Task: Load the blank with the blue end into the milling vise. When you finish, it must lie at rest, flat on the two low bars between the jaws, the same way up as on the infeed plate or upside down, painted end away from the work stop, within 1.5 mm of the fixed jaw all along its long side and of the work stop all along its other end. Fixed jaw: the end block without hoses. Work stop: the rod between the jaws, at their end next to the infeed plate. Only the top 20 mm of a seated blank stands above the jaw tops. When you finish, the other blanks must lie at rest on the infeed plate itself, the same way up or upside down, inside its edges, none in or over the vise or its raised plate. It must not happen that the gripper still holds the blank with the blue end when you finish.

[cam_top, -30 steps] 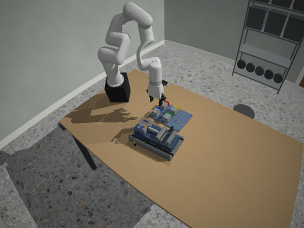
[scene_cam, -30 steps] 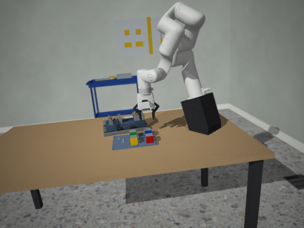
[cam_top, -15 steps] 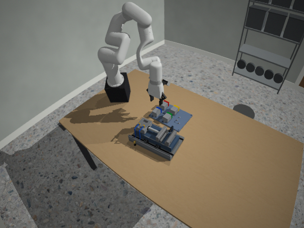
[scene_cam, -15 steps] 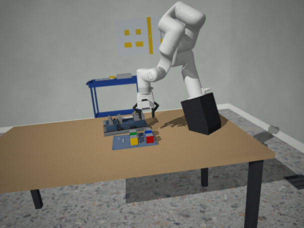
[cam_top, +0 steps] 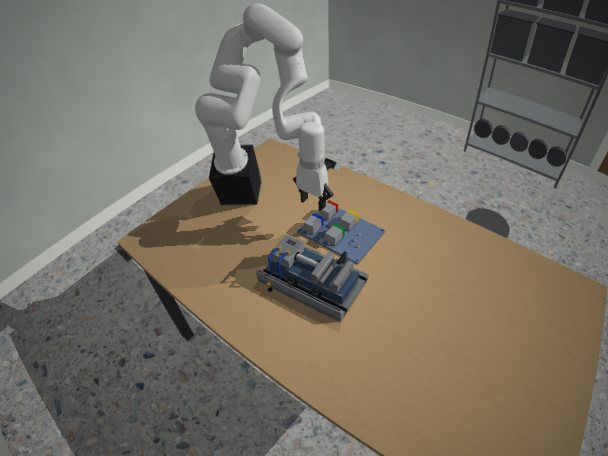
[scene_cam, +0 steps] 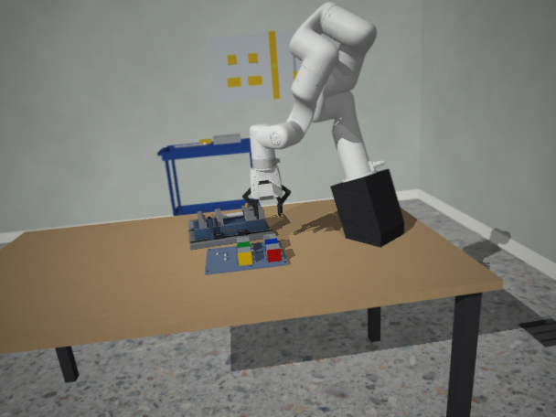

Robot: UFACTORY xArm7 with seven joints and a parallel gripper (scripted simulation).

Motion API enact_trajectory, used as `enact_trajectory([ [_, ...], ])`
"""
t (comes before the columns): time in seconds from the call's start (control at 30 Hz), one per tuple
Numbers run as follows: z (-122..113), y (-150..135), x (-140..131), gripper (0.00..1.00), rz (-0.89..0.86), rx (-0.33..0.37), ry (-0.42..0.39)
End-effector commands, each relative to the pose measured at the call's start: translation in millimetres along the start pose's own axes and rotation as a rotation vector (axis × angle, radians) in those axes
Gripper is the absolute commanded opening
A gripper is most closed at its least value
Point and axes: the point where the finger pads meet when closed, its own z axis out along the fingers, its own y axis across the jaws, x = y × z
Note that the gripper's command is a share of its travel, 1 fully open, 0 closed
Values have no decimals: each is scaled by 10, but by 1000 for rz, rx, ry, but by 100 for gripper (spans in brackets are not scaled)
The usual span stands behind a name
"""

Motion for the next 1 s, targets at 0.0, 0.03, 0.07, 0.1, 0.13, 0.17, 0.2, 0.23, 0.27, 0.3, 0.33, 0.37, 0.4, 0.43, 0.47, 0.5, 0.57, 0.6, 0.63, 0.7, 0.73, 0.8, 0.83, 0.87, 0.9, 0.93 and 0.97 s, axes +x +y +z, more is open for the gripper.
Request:
enact_trajectory([
  [0.0, -6, 8, 4, 76, 0, -2, 1],
  [0.03, -6, 8, 4, 76, 0, -2, 1],
  [0.07, -6, 8, 4, 76, 0, -2, 1],
  [0.1, -7, 9, 4, 76, 0, -2, 1],
  [0.13, -8, 9, 4, 76, 0, -2, 1],
  [0.17, -9, 9, 4, 76, 0, -2, 1],
  [0.2, -11, 9, 5, 76, 0, -2, 1],
  [0.23, -12, 10, 5, 76, 0, -2, 1],
  [0.27, -13, 10, 5, 76, 0, -2, 1],
  [0.3, -14, 10, 6, 76, 0, -2, 1],
  [0.33, -16, 11, 6, 76, 0, -2, 1],
  [0.37, -17, 11, 6, 76, 0, -2, 1],
  [0.4, -18, 11, 6, 76, 0, -2, 1],
  [0.43, -18, 11, 6, 76, 0, -2, 1],
  [0.47, -18, 11, 6, 76, 0, -2, 1],
  [0.5, -18, 11, 6, 76, 0, -2, 1],
  [0.57, -18, 11, 6, 76, 0, -2, 1],
  [0.6, -18, 11, 6, 76, 0, -2, 1],
  [0.63, -18, 11, 6, 76, 0, -2, 1],
  [0.7, 42, 11, 7, 76, 0, -2, 1],
  [0.73, 72, 12, 7, 76, 0, -2, 1],
  [0.8, 132, 12, 7, 76, 0, -2, 1],
  [0.83, 162, 12, 7, 76, 0, -2, 1],
  [0.87, 192, 12, 7, 76, 0, -2, 1],
  [0.9, 222, 12, 8, 76, 0, -2, 1],
  [0.93, 252, 13, 8, 76, 0, -2, 1],
  [0.97, 282, 13, 8, 76, 0, -2, 1],
])
